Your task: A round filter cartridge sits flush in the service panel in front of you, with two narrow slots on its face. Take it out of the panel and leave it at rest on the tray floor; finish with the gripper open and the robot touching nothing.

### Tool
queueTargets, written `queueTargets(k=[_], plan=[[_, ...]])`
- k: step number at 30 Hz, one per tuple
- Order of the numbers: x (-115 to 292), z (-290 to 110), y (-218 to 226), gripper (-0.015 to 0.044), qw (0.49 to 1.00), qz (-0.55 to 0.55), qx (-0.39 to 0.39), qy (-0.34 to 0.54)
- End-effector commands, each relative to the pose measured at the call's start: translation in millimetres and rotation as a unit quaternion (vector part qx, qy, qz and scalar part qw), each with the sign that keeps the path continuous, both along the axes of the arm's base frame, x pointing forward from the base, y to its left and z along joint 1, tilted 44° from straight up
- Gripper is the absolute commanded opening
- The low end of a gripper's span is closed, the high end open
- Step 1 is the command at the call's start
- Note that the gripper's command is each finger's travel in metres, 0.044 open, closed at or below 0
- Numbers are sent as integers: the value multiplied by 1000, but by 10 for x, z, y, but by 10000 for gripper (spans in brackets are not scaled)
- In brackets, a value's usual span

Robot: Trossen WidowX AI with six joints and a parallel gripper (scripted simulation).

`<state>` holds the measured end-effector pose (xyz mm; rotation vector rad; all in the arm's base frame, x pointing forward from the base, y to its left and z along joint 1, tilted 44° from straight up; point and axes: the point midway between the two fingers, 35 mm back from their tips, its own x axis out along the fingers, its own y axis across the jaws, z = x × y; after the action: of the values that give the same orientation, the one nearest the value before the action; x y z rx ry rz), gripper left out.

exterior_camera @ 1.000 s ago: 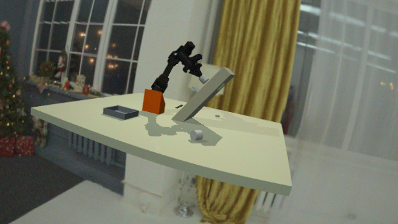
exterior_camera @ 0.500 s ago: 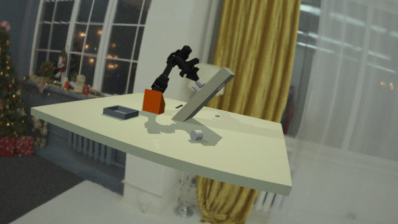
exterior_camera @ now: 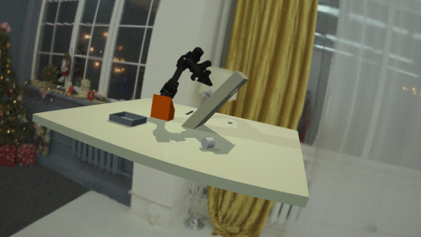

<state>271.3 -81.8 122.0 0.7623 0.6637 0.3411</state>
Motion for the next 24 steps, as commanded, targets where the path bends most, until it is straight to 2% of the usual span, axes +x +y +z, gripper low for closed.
queueTargets(k=[1,7,16,19,21,24], plan=[[214,258,-201,106,1000,1,-7,-10],[363,433,-340,106,1000,1,-8,-10],[394,914,-800,342,1000,2,-13,-12],[390,957,-838,421,1000,1,-13,-13],[371,874,-782,368,1000,11,-16,-1],[244,521,-516,305,996,62,-30,51]])
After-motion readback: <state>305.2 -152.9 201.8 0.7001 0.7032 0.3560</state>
